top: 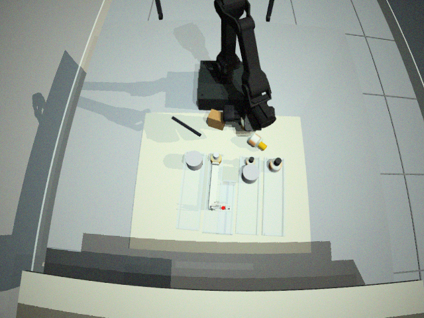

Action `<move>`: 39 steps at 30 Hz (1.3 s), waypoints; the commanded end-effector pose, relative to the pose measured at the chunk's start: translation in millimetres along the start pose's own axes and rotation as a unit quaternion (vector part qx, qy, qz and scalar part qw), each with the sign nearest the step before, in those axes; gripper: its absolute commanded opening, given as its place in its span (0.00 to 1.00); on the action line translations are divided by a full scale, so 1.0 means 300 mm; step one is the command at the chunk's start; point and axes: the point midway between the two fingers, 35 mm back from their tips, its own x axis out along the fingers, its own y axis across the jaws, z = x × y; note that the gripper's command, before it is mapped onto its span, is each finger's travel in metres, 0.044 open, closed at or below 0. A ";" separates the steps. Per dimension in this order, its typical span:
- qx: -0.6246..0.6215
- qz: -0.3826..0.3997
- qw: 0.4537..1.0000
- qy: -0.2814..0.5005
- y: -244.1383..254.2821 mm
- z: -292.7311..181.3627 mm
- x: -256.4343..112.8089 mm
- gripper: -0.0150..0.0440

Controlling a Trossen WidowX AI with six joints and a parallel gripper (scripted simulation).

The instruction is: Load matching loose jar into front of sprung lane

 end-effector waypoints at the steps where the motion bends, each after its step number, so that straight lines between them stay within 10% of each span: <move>1: -0.002 0.002 1.000 0.001 0.002 -0.002 0.001 0.52; 10: -0.002 0.002 1.000 0.001 0.009 0.014 -0.070 0.25; 23: -0.002 0.003 1.000 0.001 0.002 0.005 -0.346 0.25; 39: 0.020 0.001 1.000 0.003 -0.078 0.119 -0.307 0.25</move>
